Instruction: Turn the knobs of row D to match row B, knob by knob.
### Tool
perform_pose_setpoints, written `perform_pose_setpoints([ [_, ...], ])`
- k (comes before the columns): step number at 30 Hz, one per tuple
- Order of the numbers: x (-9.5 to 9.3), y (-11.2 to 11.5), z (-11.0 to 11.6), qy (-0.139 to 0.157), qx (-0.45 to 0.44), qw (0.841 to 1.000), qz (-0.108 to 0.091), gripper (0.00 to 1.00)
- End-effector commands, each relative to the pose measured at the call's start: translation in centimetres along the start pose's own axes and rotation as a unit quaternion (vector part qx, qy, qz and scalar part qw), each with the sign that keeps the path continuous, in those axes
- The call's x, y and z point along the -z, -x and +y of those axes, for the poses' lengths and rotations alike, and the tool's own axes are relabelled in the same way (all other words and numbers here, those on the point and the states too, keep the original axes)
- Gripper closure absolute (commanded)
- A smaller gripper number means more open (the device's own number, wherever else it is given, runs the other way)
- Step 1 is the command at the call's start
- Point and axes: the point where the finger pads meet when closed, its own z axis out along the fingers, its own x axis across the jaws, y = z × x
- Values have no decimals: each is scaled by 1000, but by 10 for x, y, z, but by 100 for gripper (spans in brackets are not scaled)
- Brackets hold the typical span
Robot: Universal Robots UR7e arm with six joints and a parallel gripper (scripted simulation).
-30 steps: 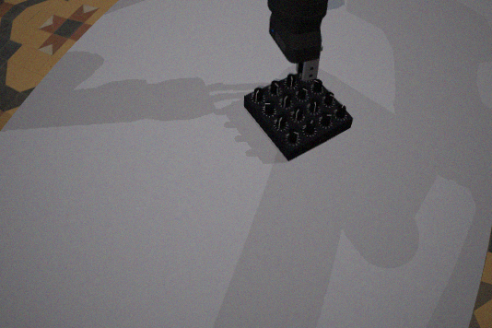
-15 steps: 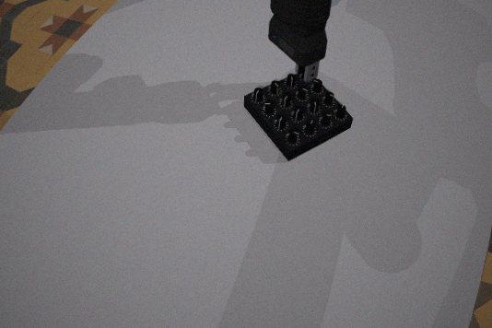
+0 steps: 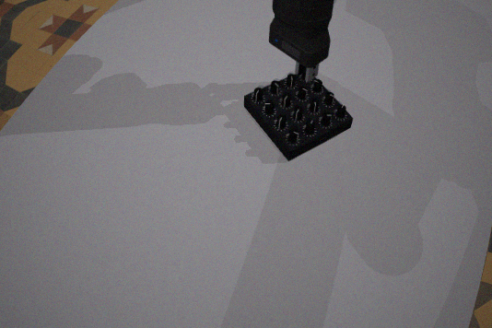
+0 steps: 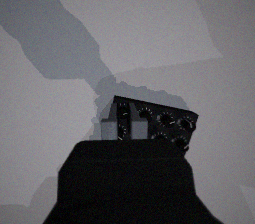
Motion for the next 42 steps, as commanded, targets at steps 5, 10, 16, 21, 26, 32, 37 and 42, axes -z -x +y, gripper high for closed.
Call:
perform_pose_setpoints([
  [5,0,0,0,0,1,1000,0,70],
  [10,0,0,0,0,1,1000,0,54],
  [16,0,0,0,0,1,1000,0,54],
  [21,0,0,0,0,1,1000,0,54],
  [26,0,0,0,0,1,1000,0,54],
  [32,1,0,0,0,1,1000,0,54],
  [37,9,0,0,0,1,1000,0,54],
  [42,23,0,0,0,1,1000,0,54],
])
